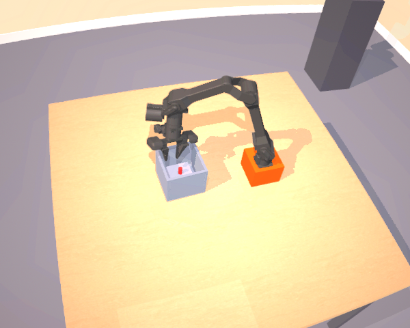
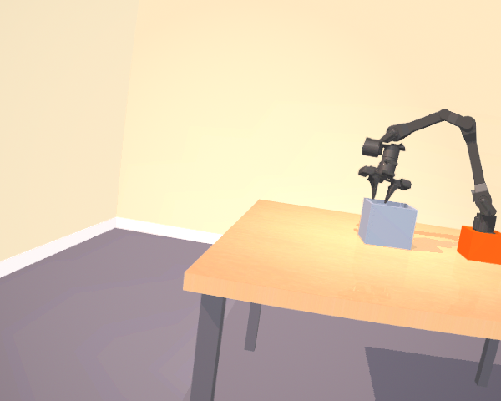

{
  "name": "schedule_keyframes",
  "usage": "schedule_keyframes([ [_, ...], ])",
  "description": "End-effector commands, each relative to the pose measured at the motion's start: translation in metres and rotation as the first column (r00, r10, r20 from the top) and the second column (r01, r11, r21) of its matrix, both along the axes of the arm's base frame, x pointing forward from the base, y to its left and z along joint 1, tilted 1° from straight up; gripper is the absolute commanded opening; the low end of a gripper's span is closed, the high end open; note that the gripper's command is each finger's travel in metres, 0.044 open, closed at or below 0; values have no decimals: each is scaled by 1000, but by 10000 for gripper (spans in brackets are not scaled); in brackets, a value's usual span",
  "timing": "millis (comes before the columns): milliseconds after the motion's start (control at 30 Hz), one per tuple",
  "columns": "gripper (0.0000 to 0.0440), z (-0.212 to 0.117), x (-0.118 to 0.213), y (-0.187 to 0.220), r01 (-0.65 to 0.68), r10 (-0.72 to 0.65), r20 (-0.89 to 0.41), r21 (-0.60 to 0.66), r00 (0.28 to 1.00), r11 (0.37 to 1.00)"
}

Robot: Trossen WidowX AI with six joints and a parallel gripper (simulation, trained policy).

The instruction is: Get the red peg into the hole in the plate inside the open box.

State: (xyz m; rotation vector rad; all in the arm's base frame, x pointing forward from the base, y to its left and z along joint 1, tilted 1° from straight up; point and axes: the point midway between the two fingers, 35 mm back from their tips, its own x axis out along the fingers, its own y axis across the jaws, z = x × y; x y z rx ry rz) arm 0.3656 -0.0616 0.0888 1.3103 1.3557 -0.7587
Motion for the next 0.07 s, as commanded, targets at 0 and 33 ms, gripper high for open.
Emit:
schedule_keyframes([
  [0, 216, 9, 5, -4, -2, 1, 30, 11, 1000, 1000],
  [33, 217, 11, 7, -6, -1, 0, 38, 14, 999, 1000],
])
